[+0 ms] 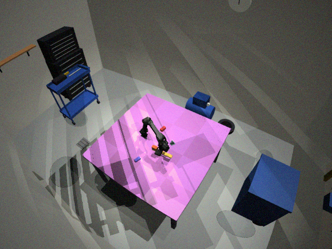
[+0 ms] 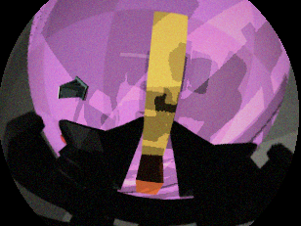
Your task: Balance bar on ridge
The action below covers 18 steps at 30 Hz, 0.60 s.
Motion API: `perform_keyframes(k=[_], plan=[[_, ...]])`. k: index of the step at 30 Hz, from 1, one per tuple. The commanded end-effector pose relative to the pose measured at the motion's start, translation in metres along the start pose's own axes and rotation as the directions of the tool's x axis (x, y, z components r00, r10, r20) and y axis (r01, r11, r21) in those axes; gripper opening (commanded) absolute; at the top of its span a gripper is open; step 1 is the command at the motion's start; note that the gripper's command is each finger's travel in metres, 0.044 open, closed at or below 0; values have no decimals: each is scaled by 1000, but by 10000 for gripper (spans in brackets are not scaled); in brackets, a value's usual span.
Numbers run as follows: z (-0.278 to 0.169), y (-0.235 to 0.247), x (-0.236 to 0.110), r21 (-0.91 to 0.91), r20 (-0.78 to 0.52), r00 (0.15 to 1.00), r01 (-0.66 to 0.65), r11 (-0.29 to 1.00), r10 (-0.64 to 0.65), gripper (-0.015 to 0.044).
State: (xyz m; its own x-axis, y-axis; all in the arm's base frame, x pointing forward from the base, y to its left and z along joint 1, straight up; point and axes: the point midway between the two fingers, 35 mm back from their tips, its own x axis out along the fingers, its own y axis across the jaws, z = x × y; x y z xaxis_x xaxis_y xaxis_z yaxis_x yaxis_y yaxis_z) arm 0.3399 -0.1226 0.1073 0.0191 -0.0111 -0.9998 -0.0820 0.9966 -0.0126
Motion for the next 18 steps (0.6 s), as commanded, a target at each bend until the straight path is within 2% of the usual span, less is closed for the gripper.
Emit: perform_keyframes(k=[1,18], plan=[[0,0,-17,-3,13,1000,4,1000,-3,0],[-5,3,-52,-4,12,1000,1,1000,-1,0]])
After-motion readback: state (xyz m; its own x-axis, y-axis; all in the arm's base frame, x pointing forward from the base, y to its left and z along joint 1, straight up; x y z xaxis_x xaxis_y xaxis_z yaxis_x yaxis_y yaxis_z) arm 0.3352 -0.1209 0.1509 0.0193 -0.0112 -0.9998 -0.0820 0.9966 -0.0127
